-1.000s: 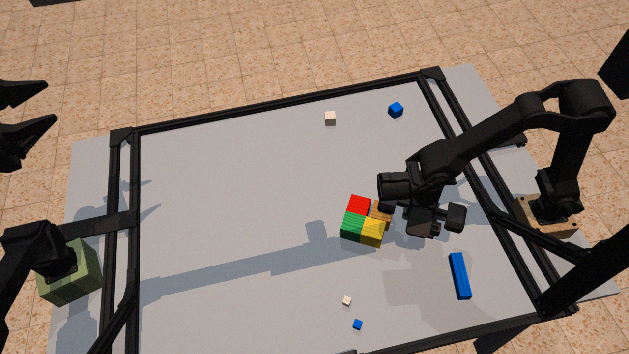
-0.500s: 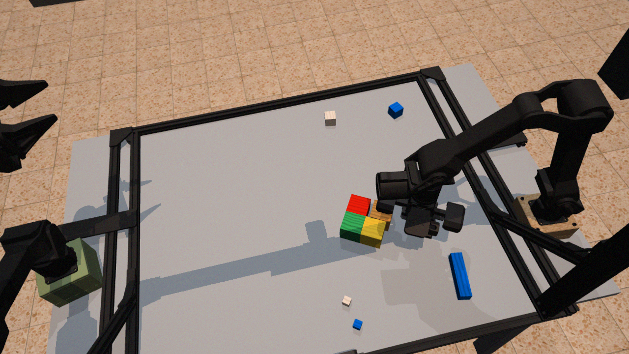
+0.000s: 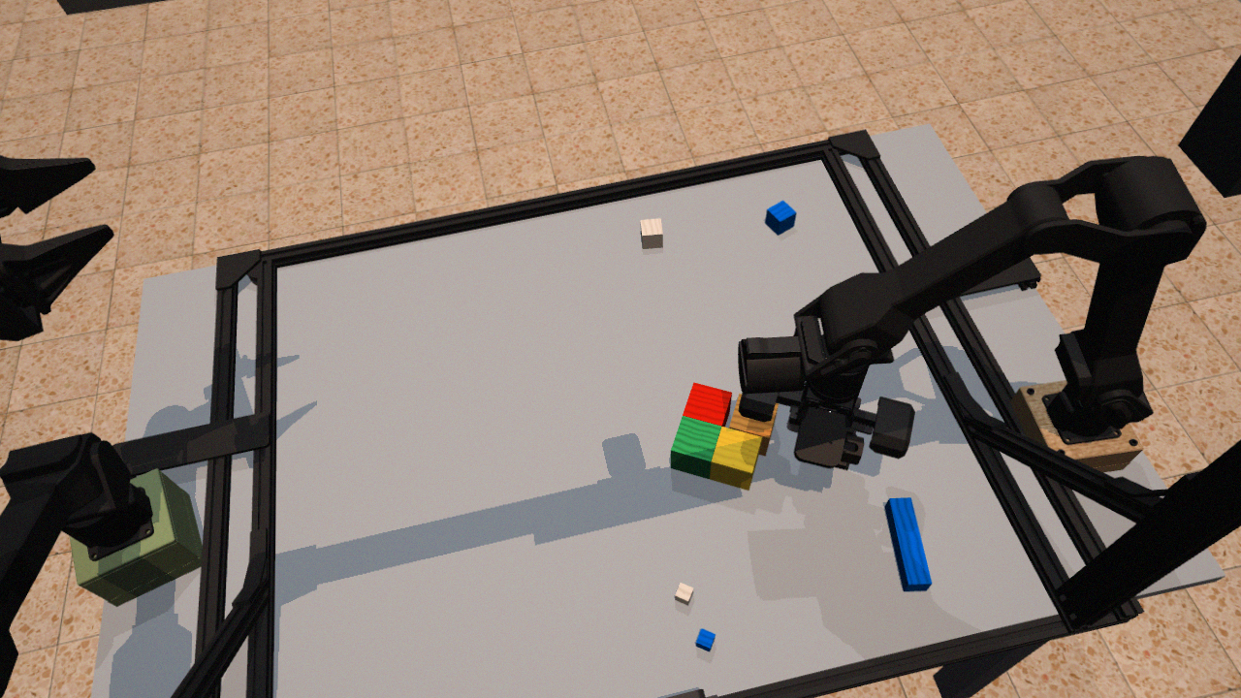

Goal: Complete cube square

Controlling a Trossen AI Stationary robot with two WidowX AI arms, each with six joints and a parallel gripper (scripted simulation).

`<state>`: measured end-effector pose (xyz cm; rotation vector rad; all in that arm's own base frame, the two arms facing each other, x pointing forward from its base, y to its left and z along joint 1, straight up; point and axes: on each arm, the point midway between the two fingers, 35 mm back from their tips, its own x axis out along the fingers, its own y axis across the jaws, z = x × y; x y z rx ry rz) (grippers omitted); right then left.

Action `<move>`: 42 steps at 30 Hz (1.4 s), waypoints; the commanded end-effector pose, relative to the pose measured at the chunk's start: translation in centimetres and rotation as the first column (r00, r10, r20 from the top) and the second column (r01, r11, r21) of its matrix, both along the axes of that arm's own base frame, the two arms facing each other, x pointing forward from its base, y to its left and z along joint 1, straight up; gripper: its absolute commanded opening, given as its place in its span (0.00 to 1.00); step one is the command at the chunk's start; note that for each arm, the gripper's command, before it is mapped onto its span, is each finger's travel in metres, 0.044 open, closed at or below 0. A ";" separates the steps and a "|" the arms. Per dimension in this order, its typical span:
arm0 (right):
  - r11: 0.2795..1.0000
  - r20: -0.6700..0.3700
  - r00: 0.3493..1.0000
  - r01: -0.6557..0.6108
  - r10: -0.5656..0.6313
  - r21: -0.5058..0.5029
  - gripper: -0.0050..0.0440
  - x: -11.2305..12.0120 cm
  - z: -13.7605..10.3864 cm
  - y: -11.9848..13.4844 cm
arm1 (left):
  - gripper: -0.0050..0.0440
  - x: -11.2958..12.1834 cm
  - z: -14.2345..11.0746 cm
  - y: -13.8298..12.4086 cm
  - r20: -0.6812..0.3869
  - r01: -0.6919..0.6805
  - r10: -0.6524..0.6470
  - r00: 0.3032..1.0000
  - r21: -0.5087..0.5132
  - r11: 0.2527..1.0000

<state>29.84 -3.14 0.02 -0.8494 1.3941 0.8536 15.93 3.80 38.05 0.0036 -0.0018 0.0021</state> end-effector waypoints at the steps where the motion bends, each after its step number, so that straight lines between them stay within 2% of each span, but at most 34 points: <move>1: 1.000 -0.002 1.000 -0.005 0.005 -0.004 0.10 0.2 0.0 -0.1 | 0.92 0.0 0.0 0.0 -0.001 0.002 -0.002 1.000 -0.004 1.000; 42: 1.000 -0.002 1.000 -0.005 0.005 -0.004 0.10 1.0 0.0 -0.5 | 0.92 0.0 0.0 0.0 -0.001 0.002 -0.002 1.000 -0.004 1.000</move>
